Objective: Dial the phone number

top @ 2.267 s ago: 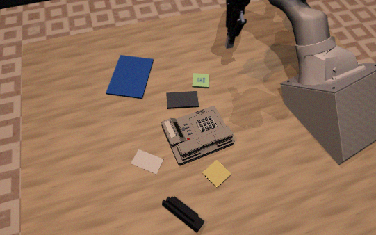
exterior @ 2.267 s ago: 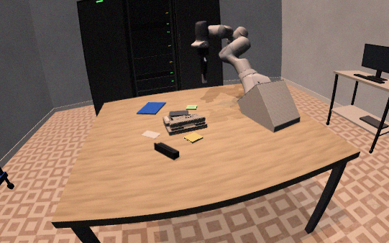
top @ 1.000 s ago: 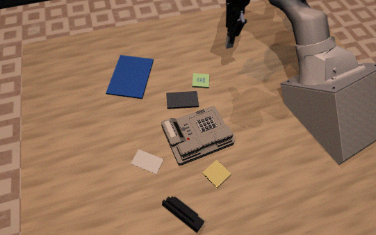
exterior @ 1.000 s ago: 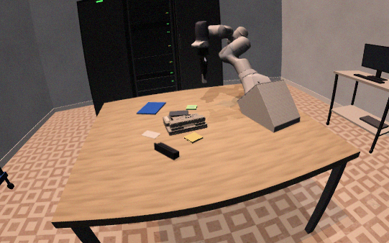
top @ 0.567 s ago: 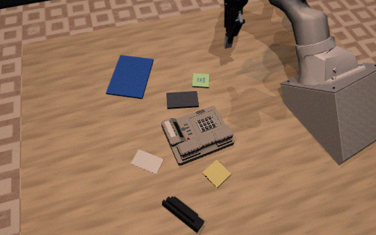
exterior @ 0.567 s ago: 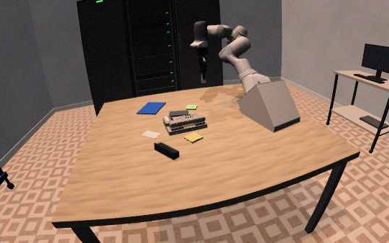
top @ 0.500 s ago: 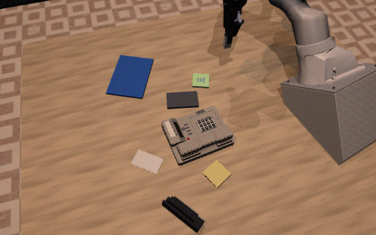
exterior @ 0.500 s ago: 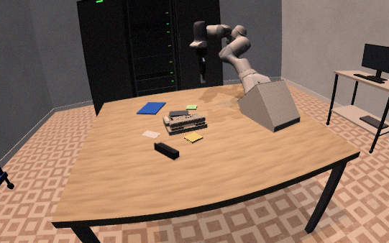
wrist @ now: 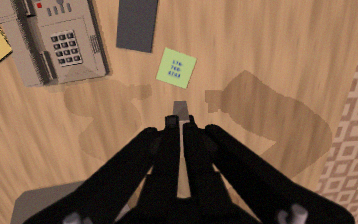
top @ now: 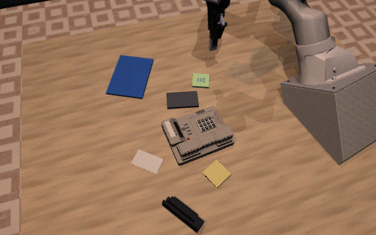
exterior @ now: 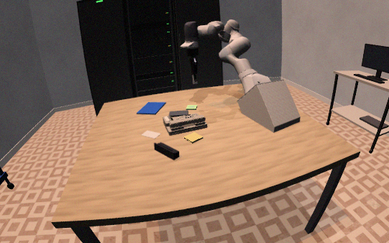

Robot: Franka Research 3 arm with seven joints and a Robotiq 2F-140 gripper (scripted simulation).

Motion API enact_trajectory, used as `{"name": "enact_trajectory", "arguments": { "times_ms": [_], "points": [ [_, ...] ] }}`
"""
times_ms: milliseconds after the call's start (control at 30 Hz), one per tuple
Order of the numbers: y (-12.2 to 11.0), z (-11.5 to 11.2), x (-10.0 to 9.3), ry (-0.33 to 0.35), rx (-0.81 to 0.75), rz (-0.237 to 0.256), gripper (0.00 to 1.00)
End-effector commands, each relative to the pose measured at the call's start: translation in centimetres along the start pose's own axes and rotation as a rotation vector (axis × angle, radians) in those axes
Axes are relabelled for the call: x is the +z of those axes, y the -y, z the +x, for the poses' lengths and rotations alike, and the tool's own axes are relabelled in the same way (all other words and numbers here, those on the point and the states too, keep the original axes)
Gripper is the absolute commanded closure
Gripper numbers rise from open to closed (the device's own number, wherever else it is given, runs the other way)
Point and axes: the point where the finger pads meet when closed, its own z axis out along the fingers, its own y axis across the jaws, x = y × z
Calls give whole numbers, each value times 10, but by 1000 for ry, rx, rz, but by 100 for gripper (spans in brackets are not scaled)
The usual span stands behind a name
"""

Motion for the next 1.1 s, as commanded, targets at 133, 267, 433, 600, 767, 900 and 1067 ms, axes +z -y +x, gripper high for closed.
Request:
{"name": "enact_trajectory", "arguments": {
  "times_ms": [133, 267, 433, 600, 767, 900, 1067],
  "points": [
    [4, 41, -1, -20, 8, 11, 100],
    [4, 66, -1, -20, 8, 11, 100],
    [3, 93, -1, -20, 8, 11, 100],
    [3, 110, -2, -20, 8, 11, 100],
    [3, 123, -2, -20, 8, 11, 100],
    [3, 132, -2, -20, 8, 11, 100],
    [3, 136, -2, -20, 8, 11, 100]
  ]
}}
